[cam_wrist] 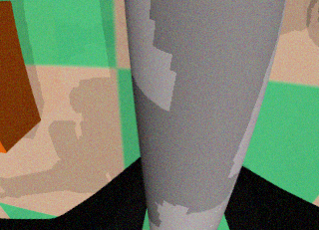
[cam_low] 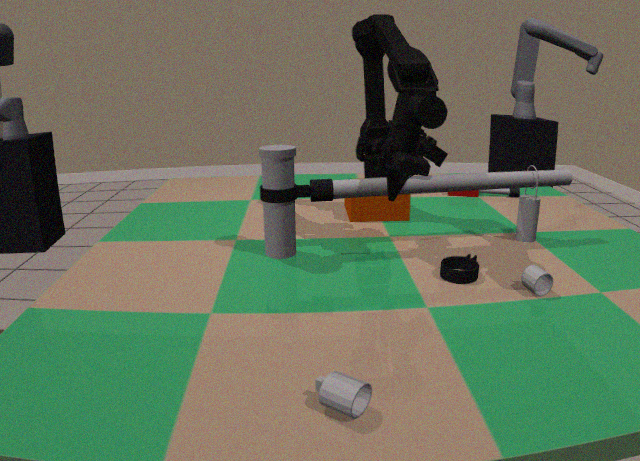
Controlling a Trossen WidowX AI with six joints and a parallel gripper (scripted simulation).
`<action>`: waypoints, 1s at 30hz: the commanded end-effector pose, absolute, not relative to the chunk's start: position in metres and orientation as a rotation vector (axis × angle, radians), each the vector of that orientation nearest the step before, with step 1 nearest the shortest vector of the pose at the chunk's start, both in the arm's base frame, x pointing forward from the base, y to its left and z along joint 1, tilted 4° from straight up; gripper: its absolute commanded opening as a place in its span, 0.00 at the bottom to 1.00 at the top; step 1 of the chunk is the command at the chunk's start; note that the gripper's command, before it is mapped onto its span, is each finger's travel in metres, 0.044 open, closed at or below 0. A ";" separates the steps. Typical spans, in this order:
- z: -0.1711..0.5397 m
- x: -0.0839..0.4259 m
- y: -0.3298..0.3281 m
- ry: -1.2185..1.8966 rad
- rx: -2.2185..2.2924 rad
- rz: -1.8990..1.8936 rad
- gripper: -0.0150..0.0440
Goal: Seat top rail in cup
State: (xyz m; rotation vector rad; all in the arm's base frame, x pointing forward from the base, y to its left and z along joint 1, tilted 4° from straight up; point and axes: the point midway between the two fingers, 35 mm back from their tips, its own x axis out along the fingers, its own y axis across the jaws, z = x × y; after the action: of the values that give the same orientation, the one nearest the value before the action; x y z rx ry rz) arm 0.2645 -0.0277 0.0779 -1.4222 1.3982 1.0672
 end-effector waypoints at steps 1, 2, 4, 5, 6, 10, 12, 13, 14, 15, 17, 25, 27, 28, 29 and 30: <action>0.079 0.265 -0.032 1.403 -1.431 1.056 0.25; 0.080 0.265 -0.033 1.403 -1.431 1.056 0.25; 0.080 0.265 -0.034 1.403 -1.431 1.056 0.25; 0.080 0.265 -0.034 1.403 -1.431 1.056 0.25; 0.080 0.265 -0.035 1.403 -1.431 1.056 0.25; 0.080 0.265 -0.037 1.403 -1.431 1.056 0.25; 0.080 0.265 -0.038 1.403 -1.431 1.056 0.25; 0.080 0.265 -0.038 1.403 -1.432 1.056 0.25; 0.080 0.265 -0.039 1.403 -1.432 1.056 0.25; 0.080 0.265 -0.039 1.403 -1.432 1.056 0.25; 0.080 0.265 -0.040 1.403 -1.432 1.056 0.25; 0.081 0.265 -0.044 1.404 -1.432 1.056 0.25; 0.081 0.265 -0.045 1.404 -1.432 1.056 0.25; 0.081 0.265 -0.046 1.404 -1.432 1.056 0.25; 0.081 0.265 -0.046 1.404 -1.432 1.056 0.25; 0.081 0.264 -0.047 1.404 -1.432 1.056 0.25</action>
State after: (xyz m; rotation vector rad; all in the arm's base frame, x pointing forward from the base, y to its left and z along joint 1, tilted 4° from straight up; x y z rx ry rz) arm 0.2643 -0.0429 0.0791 -1.4224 1.3988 1.0669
